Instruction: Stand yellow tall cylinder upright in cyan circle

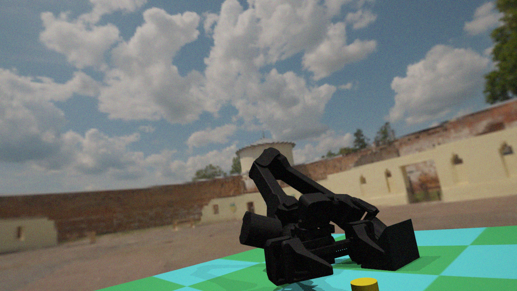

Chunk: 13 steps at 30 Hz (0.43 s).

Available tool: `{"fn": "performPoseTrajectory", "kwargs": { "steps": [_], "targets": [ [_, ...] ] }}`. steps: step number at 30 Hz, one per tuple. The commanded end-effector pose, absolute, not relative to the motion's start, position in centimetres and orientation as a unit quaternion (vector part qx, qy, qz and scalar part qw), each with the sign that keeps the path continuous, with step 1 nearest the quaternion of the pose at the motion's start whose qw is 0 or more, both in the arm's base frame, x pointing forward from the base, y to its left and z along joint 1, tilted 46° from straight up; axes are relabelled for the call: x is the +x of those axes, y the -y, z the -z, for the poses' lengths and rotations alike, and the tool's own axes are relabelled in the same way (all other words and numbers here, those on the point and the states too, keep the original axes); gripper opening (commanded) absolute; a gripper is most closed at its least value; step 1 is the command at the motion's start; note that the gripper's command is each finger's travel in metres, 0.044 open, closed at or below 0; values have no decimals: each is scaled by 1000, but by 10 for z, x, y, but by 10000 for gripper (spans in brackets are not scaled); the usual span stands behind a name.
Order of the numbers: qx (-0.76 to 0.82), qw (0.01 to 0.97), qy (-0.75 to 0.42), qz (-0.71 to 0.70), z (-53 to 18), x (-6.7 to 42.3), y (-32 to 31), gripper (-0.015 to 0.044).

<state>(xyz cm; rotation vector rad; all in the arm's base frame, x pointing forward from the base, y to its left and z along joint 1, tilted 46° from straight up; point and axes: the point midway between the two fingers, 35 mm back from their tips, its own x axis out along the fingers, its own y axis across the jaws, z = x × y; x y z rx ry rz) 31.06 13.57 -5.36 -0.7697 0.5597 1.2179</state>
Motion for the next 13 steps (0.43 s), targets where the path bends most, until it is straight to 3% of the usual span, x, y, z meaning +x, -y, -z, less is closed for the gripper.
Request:
{"fn": "performPoseTrajectory", "kwargs": {
  "steps": [1,8,13],
  "targets": [
    [-348,717,-248,-550,30,310,-159,400],
    [-347,717,-249,-551,14,306,-176,400],
    [-351,689,-340,-535,29,317,-186,400]
  ]
}}
